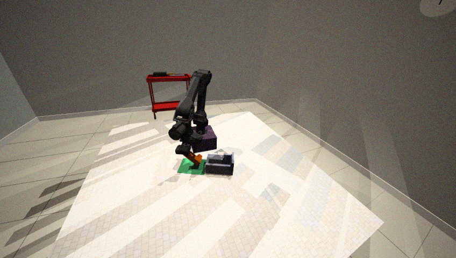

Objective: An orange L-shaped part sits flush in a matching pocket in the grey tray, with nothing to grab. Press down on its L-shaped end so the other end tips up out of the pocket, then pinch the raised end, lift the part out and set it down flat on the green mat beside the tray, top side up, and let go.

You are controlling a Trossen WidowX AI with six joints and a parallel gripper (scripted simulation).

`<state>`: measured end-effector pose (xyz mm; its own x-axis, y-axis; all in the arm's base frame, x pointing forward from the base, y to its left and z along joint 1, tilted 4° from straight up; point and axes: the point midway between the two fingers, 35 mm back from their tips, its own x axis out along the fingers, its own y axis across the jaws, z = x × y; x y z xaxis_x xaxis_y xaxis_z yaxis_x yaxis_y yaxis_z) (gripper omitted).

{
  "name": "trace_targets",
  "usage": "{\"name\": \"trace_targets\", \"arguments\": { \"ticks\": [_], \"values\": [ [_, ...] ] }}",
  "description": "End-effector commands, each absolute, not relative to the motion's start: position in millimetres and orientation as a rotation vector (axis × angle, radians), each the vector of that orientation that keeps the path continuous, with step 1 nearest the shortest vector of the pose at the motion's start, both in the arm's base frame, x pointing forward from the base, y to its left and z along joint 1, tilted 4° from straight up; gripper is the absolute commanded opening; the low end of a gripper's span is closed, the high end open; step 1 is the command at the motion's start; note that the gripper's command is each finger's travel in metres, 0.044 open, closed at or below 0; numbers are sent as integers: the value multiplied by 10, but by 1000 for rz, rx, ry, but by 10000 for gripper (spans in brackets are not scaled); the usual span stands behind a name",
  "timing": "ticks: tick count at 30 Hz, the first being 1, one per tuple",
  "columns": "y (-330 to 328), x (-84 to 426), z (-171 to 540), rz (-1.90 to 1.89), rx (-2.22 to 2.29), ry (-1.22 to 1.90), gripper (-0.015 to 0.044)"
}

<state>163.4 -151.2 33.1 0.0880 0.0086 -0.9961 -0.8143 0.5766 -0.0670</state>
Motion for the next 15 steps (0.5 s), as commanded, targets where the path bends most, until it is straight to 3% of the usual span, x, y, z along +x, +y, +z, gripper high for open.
{"name": "trace_targets", "arguments": {
  "ticks": [1, 15],
  "values": [
    [-1492, 1629, 245, 713, -755, 1356, 0],
    [-1487, 1637, 120, 713, -755, 1356, 0]
  ]
}}
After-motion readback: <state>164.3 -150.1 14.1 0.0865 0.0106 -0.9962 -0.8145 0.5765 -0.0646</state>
